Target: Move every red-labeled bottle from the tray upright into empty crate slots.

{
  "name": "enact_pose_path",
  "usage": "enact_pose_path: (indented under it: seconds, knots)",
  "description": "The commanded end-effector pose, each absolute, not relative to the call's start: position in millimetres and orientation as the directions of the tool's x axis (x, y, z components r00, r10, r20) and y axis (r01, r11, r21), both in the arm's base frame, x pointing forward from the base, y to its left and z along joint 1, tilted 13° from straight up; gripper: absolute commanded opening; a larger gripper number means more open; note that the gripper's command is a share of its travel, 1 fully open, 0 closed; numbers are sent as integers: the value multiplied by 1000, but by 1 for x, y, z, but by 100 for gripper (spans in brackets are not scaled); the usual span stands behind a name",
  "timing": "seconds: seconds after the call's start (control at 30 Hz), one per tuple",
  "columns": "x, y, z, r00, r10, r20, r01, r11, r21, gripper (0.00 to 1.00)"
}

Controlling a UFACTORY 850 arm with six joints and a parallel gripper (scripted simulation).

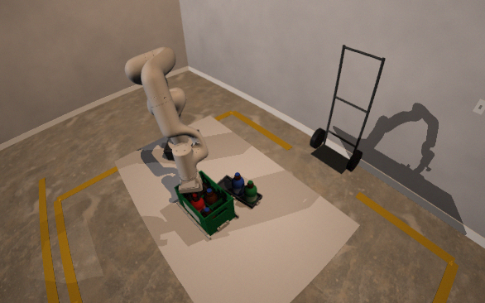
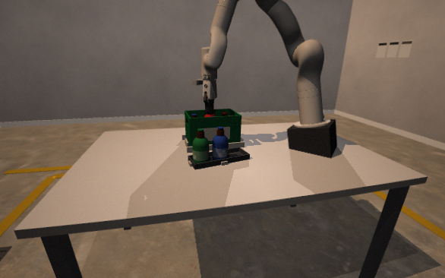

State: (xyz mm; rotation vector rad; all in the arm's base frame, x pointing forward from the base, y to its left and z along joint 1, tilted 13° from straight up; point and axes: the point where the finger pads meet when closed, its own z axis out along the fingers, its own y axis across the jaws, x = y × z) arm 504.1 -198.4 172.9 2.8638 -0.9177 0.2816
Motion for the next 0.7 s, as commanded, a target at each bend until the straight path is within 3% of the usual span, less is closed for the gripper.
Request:
enact_pose_path:
  seconds: [0.0,0.67]
  knots:
    - [505,-199,172,798,-563,215,-585,-809,58,0]
    - [506,-200,164,798,-563,215,-585,-809,58,0]
